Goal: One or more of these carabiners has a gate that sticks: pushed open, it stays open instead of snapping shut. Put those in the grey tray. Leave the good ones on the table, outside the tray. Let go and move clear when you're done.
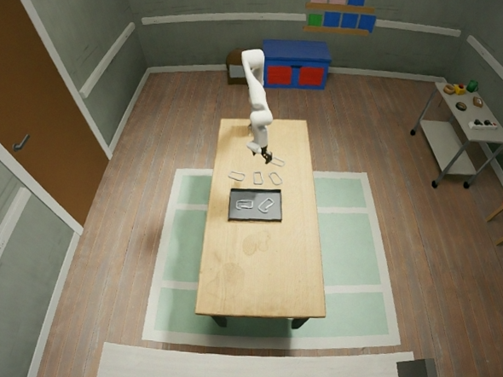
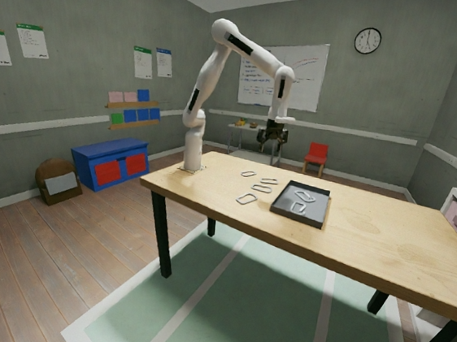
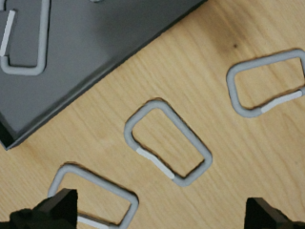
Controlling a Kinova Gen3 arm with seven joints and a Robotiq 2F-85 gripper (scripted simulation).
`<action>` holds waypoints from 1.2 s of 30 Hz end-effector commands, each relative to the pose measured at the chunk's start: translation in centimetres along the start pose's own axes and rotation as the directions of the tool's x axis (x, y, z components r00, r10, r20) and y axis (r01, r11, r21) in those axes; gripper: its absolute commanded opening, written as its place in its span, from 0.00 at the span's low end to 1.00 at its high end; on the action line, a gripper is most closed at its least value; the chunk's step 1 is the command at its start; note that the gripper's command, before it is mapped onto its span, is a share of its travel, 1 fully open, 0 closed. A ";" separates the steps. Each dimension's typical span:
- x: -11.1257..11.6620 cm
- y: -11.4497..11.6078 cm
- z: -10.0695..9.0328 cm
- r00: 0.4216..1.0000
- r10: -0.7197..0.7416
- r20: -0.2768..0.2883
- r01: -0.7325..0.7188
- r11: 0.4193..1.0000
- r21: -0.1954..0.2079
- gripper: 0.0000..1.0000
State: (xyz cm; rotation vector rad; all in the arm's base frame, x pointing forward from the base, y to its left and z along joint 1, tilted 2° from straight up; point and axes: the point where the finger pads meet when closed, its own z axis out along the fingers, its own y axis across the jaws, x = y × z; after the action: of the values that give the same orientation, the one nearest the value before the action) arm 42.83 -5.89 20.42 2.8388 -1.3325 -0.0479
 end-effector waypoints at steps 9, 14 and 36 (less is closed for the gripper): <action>-6.1 6.9 -6.1 0.999 0.008 -0.047 -0.006 0.999 0.038 1.00; -6.8 7.6 -6.7 0.999 0.008 -0.047 -0.006 0.999 0.038 1.00; -9.7 10.9 -9.5 0.998 0.013 -0.062 -0.010 0.999 0.051 1.00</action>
State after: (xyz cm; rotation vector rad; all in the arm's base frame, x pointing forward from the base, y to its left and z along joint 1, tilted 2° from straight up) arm 28.59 -5.44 29.74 2.8472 -1.3523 0.0455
